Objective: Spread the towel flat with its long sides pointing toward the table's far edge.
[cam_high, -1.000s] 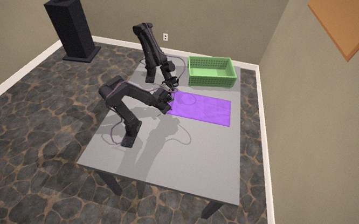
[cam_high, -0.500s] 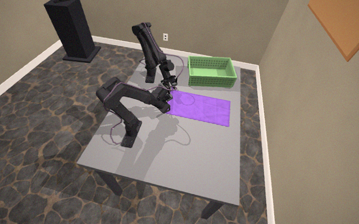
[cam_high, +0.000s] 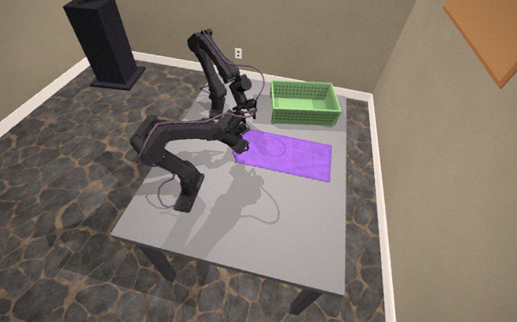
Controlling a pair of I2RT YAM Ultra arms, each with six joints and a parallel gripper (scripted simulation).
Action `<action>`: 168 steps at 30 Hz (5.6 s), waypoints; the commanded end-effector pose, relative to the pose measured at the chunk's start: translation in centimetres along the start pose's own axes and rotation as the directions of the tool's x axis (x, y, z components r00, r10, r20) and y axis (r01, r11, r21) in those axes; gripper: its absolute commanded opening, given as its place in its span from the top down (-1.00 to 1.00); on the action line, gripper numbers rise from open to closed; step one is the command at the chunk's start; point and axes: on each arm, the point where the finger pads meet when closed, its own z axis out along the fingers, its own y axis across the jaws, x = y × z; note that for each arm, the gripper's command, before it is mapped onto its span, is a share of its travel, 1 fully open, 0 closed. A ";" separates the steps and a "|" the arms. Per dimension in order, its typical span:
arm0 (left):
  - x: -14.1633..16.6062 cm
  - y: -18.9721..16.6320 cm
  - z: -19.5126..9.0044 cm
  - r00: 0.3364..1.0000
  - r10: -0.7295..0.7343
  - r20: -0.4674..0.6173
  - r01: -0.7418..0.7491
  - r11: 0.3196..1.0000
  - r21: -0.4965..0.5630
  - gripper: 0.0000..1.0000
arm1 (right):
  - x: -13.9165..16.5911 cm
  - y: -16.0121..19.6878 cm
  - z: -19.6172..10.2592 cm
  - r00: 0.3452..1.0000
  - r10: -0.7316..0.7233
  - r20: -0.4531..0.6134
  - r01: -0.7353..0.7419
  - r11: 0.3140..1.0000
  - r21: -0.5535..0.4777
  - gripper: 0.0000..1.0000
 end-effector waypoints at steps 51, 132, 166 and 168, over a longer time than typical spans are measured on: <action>-9.7 6.4 -0.6 0.989 -0.149 -0.005 0.147 0.983 -0.111 -0.28 | -7.0 -7.7 -0.5 0.984 0.173 -0.048 -0.165 0.977 0.135 -0.28; 0.3 13.3 -11.8 0.891 -0.453 0.032 0.435 0.832 -0.343 -0.28 | 16.3 -26.7 -25.2 0.402 0.803 0.439 -0.777 0.046 0.628 -0.28; 0.3 13.3 -11.8 0.891 -0.453 0.032 0.435 0.832 -0.343 -0.28 | 16.6 -26.5 -25.6 0.401 0.803 0.440 -0.777 0.043 0.628 -0.28; 0.3 13.3 -11.8 0.891 -0.453 0.032 0.435 0.832 -0.343 -0.28 | 16.6 -26.5 -25.6 0.401 0.803 0.440 -0.777 0.043 0.628 -0.28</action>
